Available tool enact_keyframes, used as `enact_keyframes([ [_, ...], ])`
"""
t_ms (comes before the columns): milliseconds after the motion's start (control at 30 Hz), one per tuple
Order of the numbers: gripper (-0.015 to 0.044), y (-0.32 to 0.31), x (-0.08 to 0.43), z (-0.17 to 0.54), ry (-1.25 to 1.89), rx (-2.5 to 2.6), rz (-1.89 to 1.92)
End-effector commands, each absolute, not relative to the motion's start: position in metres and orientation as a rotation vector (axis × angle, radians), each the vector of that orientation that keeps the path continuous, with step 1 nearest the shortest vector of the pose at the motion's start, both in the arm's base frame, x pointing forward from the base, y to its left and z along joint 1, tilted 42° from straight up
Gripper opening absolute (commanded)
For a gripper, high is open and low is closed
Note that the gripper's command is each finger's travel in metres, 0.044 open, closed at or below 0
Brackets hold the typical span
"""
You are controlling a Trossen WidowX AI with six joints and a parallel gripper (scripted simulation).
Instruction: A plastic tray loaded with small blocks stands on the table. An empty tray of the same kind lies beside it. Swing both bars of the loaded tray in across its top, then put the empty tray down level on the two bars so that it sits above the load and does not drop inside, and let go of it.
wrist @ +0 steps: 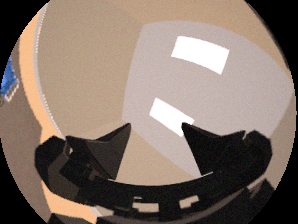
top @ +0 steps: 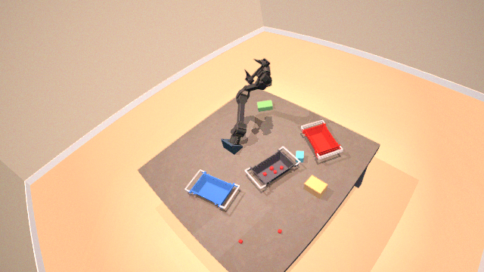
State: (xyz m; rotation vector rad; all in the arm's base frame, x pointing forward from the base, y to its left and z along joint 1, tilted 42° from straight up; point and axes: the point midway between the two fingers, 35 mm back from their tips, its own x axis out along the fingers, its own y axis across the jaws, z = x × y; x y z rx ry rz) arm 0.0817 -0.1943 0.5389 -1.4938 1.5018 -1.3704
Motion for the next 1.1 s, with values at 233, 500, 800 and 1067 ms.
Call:
enact_keyframes([
  [233, 0.019, -0.195, 0.083, 0.539, 1.498, -1.498, -1.369],
  [500, 0.0089, -0.205, 0.171, 0.531, 1.233, -1.701, -1.206],
  [800, 0.0089, -0.202, 0.308, 0.477, 0.844, -1.698, -0.757],
  [1067, 0.0089, -0.169, 0.394, 0.394, 0.695, -1.411, -0.303],
])
